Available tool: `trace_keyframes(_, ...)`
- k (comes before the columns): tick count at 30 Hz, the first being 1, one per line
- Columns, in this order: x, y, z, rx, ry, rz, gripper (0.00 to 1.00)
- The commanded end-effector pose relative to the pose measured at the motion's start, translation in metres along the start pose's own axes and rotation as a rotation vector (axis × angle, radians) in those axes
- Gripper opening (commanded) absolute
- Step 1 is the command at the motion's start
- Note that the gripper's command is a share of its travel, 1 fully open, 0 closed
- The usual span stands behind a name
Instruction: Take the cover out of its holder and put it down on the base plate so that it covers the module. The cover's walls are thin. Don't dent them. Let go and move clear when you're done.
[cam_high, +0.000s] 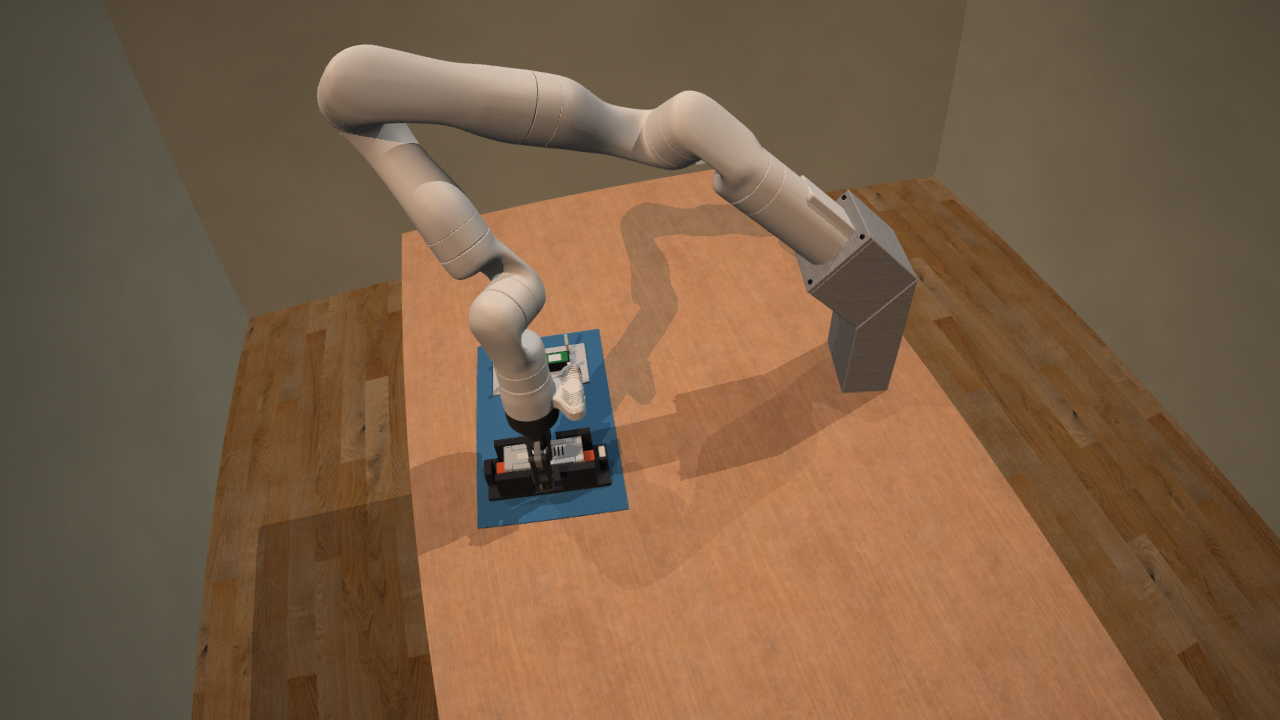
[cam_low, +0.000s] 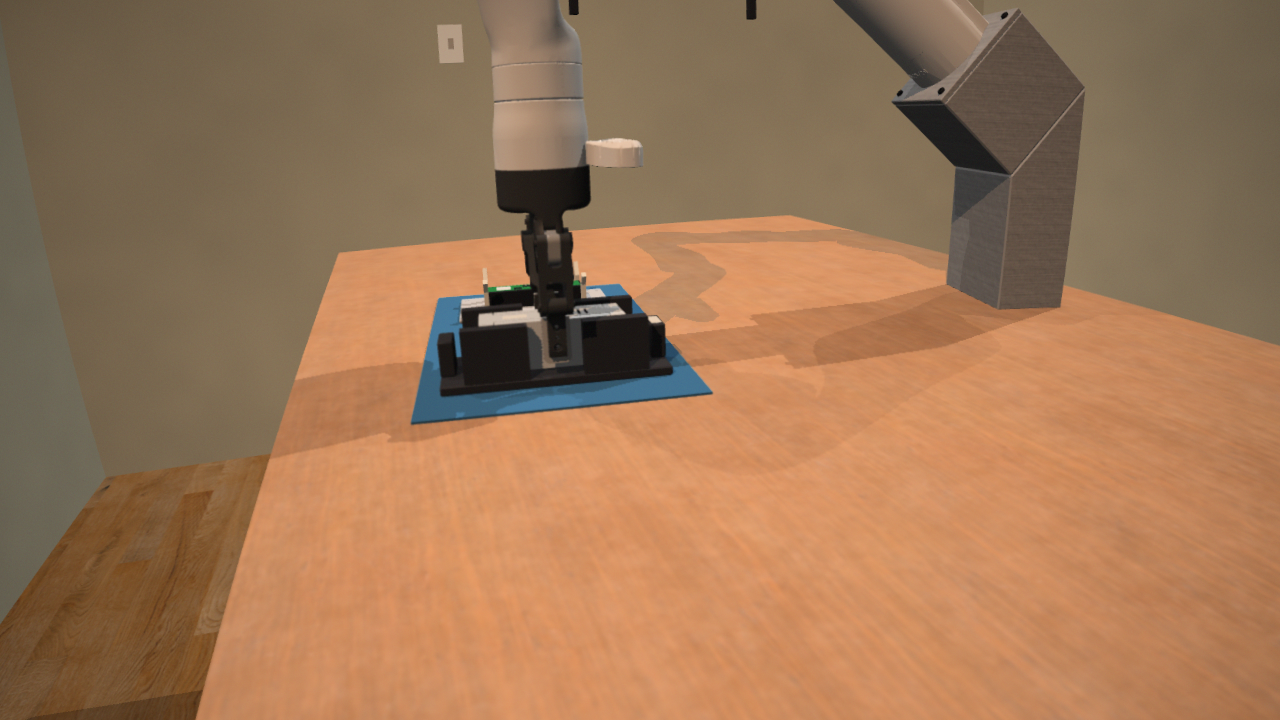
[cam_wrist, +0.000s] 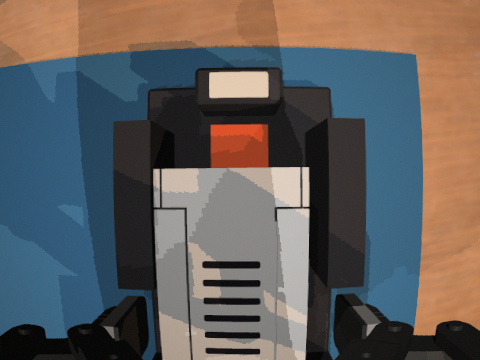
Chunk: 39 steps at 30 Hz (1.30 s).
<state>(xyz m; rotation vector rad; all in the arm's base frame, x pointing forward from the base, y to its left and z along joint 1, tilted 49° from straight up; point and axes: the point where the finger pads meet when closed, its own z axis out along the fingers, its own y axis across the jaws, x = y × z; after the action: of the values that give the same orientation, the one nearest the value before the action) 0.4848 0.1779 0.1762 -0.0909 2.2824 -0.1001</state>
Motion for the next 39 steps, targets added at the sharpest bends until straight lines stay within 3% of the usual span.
trace_keyframes(1,-0.0002,0.0003,-0.0004,-0.001,-0.001,0.000,0.70)
trace_keyframes(30,-0.0003,0.0003,-0.0004,-0.001,-0.001,0.000,0.70)
trace_keyframes(31,-0.0003,0.0003,-0.0004,-0.001,-0.001,0.000,0.00)
trace_keyframes(39,-0.0003,0.0003,-0.0004,-0.001,-0.001,0.000,0.00)
